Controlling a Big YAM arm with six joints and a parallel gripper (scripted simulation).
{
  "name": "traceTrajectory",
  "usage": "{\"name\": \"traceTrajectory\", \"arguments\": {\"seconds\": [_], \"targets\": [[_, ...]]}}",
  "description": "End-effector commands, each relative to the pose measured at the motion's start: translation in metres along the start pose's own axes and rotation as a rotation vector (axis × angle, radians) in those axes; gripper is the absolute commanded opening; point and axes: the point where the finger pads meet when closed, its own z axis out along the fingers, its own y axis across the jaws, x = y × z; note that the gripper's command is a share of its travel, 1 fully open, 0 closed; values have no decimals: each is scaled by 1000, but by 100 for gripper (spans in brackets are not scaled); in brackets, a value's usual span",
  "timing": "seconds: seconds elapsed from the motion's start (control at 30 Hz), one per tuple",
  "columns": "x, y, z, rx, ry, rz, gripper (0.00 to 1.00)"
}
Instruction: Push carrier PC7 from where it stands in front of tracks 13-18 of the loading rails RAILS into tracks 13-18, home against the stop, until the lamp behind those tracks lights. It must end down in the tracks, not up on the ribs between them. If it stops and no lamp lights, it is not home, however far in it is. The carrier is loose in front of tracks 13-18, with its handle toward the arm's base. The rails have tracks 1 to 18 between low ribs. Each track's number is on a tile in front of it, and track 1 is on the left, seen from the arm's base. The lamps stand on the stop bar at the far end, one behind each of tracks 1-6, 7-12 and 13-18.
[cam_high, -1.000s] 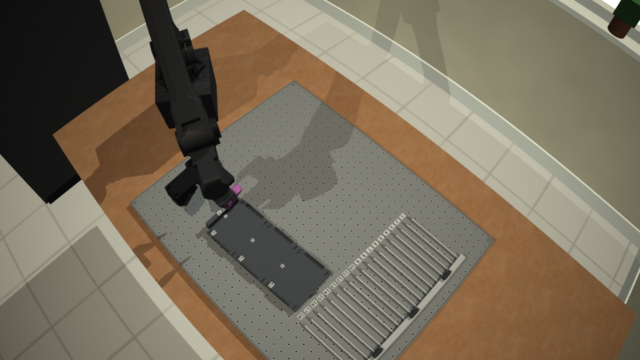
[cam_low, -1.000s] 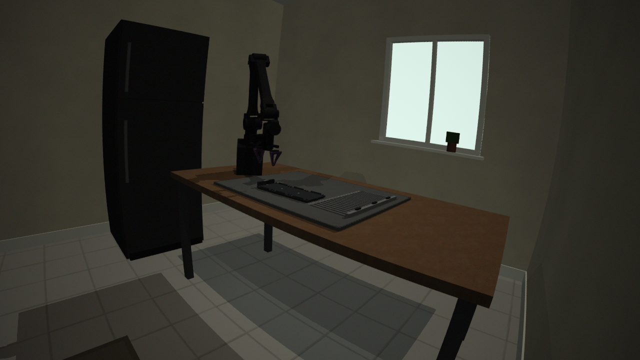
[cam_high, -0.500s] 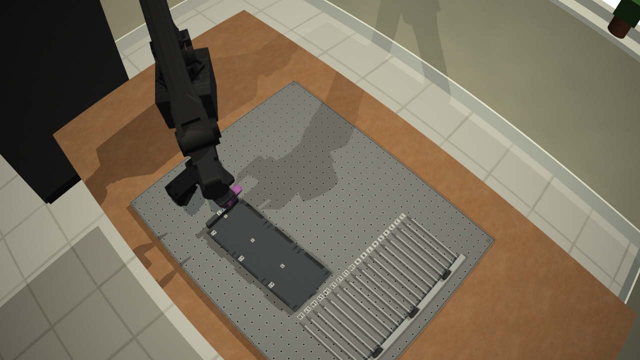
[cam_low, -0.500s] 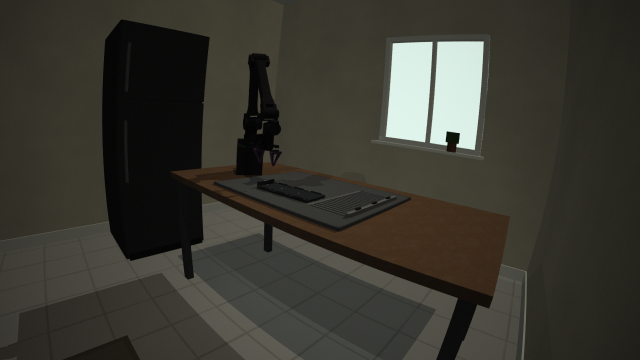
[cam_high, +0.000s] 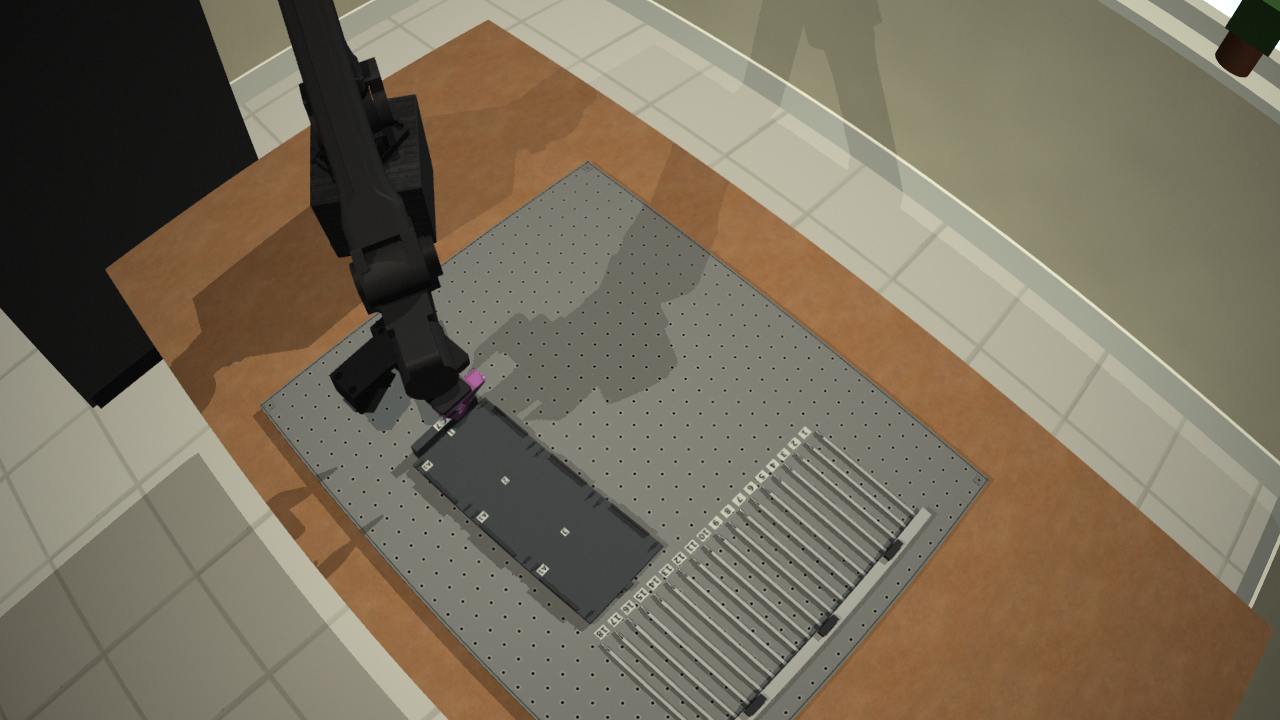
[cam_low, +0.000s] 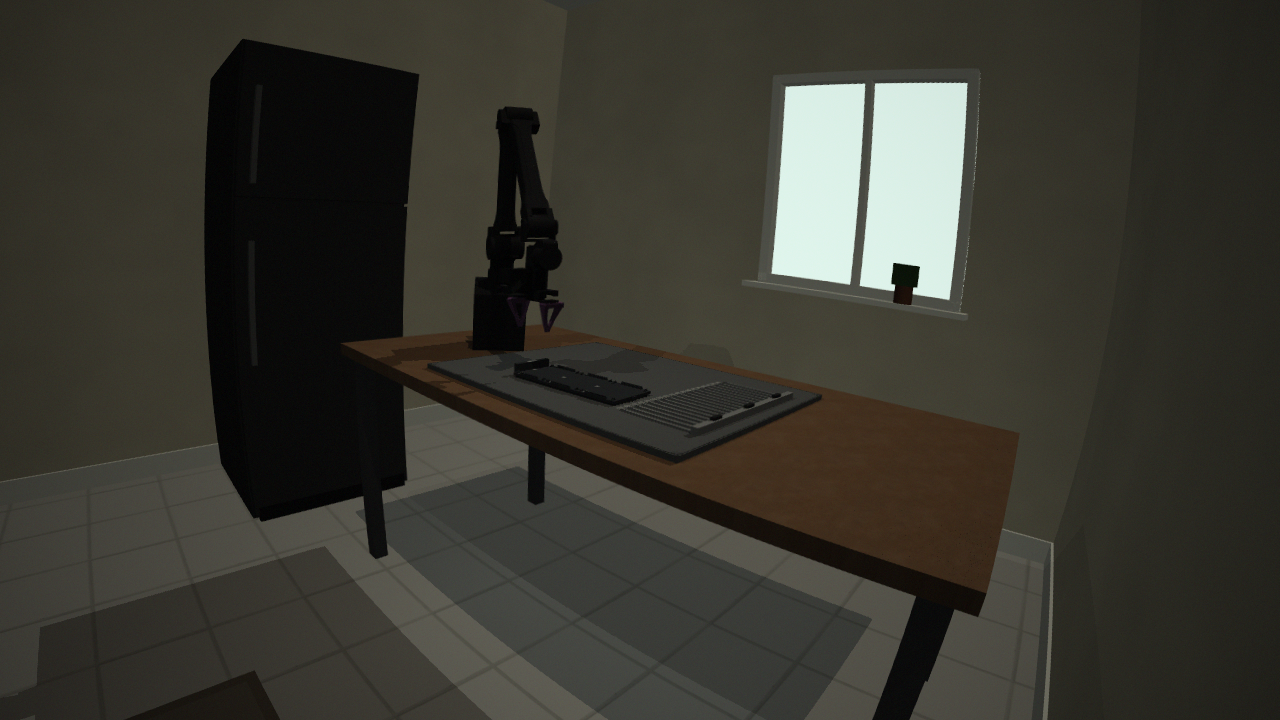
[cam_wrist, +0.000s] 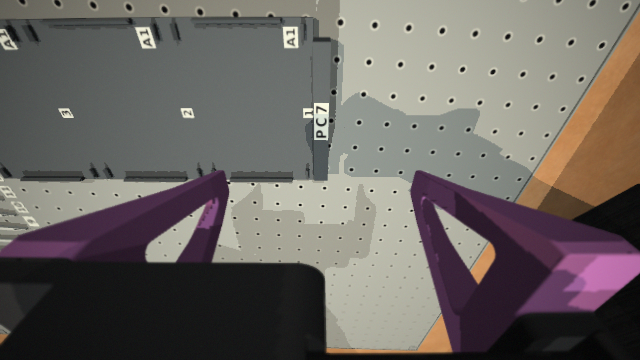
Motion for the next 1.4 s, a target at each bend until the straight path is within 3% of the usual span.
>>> {"name": "traceTrajectory", "arguments": {"seconds": [0.0, 0.5, 0.53, 0.77, 1.37], "targets": [[4, 4, 7, -4, 2, -8, 100], [0, 2, 29, -4, 0, -7, 100], [-5, 10, 28, -17, -7, -4, 100], [-3, 0, 42, -2, -2, 0, 100], [-5, 3, 68, -8, -5, 1, 100]]}}
